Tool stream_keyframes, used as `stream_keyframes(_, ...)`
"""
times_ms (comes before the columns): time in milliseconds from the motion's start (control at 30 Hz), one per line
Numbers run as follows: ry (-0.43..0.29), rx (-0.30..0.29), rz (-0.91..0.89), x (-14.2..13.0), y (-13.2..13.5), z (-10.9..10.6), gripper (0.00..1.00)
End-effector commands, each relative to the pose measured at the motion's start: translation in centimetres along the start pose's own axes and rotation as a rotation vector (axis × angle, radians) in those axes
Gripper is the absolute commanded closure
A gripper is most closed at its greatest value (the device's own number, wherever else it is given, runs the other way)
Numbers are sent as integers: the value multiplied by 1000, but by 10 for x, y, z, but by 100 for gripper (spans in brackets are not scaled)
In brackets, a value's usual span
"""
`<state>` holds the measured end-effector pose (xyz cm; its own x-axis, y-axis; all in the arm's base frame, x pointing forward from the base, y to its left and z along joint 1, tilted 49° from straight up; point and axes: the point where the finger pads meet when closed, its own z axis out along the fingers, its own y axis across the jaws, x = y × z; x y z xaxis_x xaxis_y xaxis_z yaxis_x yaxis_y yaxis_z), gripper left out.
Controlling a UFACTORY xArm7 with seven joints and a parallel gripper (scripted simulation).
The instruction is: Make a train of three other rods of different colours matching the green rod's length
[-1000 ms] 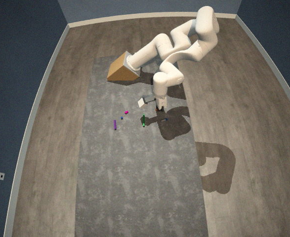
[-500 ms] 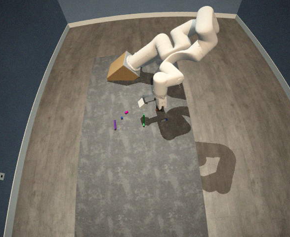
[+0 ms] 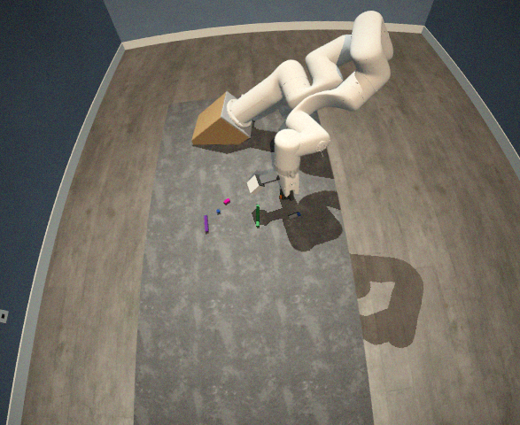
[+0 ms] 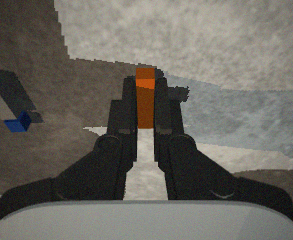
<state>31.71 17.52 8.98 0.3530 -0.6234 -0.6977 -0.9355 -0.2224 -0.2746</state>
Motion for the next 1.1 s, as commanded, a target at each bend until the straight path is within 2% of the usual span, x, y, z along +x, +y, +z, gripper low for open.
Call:
stream_keyframes(0, 1, 3, 1, 1, -1, -1, 96)
stream_keyframes(167, 1, 3, 1, 1, -1, -11, 96)
stream_keyframes(367, 1, 3, 1, 1, -1, -49, 96)
stream_keyframes(433, 1, 3, 1, 1, -1, -49, 96)
stream_keyframes(600, 1, 3, 1, 1, -1, -84, 96)
stream_keyframes(700, 1, 3, 1, 1, -1, -97, 96)
stream_keyframes(1067, 1, 3, 1, 1, -1, -101, 96)
